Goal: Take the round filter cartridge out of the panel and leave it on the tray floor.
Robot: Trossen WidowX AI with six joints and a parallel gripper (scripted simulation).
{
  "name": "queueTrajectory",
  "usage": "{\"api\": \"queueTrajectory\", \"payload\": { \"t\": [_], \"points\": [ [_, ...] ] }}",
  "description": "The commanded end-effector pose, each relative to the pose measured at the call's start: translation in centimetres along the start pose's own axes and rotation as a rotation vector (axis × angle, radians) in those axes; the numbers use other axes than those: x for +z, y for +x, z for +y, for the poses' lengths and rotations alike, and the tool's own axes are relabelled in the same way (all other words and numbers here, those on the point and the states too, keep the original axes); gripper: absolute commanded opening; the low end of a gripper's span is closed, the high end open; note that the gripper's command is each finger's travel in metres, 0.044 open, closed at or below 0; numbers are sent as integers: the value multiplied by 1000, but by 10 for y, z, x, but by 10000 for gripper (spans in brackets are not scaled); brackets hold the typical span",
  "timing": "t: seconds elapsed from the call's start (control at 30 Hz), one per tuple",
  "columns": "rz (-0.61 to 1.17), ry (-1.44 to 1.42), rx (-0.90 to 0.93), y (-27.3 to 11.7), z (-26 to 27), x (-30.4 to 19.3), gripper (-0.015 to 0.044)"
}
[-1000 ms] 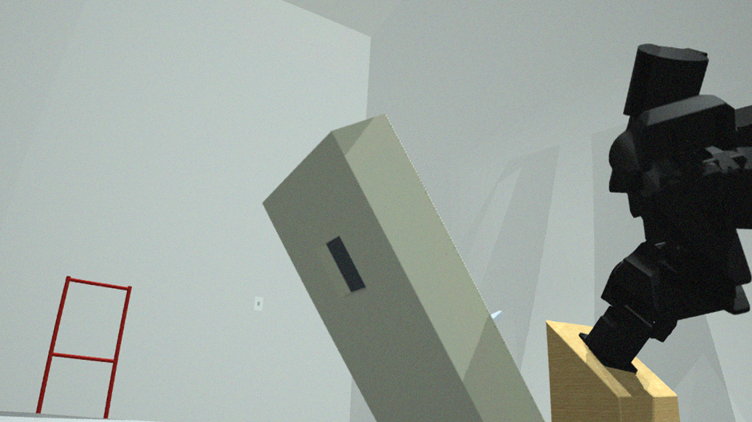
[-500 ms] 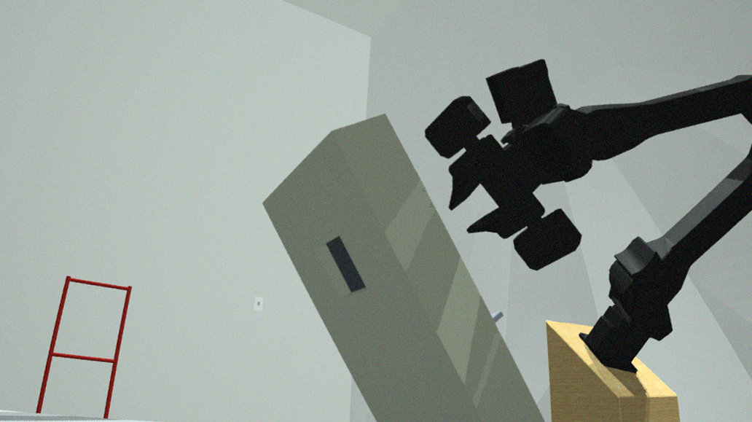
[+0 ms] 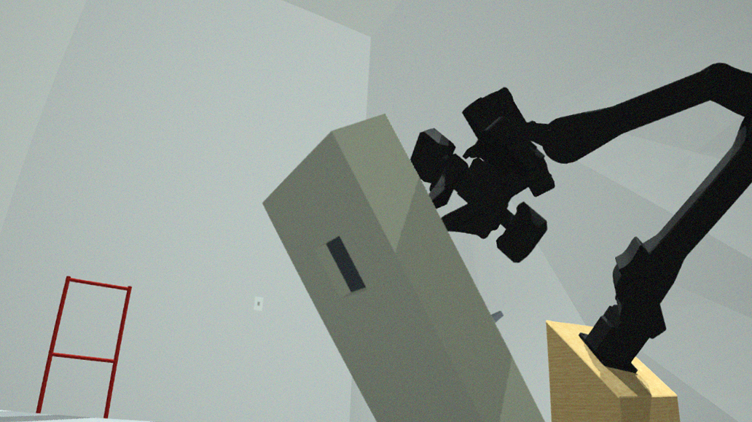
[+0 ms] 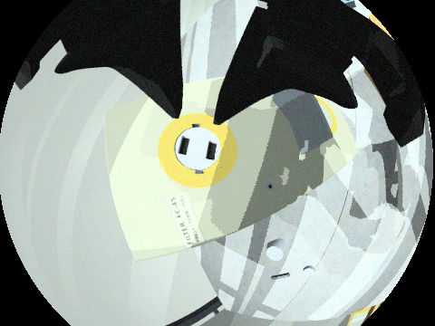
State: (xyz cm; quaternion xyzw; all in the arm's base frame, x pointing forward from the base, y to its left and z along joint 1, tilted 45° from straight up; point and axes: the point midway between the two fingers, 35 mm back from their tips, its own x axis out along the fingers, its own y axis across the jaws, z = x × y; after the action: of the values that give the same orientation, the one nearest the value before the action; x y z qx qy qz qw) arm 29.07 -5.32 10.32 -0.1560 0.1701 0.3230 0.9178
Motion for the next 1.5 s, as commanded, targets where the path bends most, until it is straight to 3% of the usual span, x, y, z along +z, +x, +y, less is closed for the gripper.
{"api": "queueTrajectory", "payload": {
  "t": [0.0,1.47],
  "points": [
    [-1,20,2,-1,1,-2,107],
    [-5,20,1,56,2,-3,107]
  ]
}}
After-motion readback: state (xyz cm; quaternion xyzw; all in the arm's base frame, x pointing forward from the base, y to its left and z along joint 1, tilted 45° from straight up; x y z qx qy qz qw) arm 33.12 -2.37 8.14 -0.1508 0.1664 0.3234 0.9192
